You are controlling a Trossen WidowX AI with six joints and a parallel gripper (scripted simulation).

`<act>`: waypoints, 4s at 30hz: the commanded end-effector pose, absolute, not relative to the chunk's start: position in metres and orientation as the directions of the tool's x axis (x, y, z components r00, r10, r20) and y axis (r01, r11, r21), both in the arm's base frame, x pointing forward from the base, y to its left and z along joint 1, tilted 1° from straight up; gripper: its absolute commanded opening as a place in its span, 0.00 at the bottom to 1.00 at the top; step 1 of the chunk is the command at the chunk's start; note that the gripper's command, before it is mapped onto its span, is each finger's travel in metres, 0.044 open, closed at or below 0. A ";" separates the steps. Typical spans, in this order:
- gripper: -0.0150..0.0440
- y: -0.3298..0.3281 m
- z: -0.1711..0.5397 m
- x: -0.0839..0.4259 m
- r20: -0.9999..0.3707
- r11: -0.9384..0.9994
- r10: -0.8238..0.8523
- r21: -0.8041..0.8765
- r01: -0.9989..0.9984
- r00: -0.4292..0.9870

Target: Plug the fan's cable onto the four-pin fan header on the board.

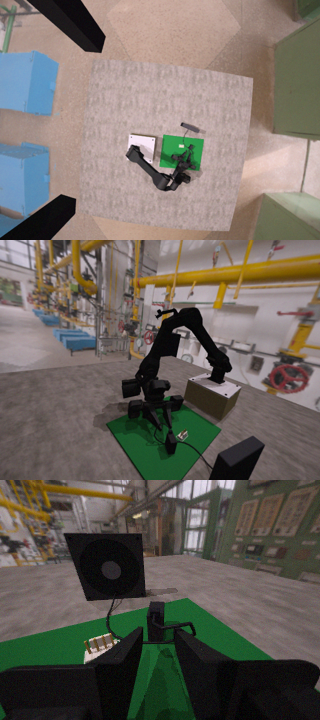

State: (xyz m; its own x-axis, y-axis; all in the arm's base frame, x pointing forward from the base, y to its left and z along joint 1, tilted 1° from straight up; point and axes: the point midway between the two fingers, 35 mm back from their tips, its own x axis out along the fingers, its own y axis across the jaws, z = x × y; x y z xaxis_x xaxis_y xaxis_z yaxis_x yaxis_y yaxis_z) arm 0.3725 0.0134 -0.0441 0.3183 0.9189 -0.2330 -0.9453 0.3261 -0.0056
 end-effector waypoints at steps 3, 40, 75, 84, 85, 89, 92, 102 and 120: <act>0.49 0.001 -0.038 0.370 -0.243 0.326 0.916 -0.014 -0.945 0.320; 0.98 -0.024 0.011 0.341 -0.381 0.173 0.916 0.091 -0.981 0.126; 1.00 -0.003 0.029 0.341 -0.916 0.239 0.381 0.232 -0.943 -0.129; 1.00 -0.004 0.046 0.350 -0.980 0.347 0.187 0.132 -0.929 -0.069; 1.00 -0.005 0.048 0.351 -0.984 0.359 0.166 0.117 -0.926 -0.060; 1.00 -0.005 0.058 0.356 -0.997 0.406 0.082 0.050 -0.913 -0.018; 1.00 -0.005 0.066 0.359 -1.000 0.439 0.020 -0.007 -0.898 0.018; 1.00 0.011 0.072 0.367 -1.000 0.430 0.026 0.000 -0.903 0.012; 1.00 0.088 0.059 0.398 -0.999 0.424 0.000 -0.036 -0.905 0.040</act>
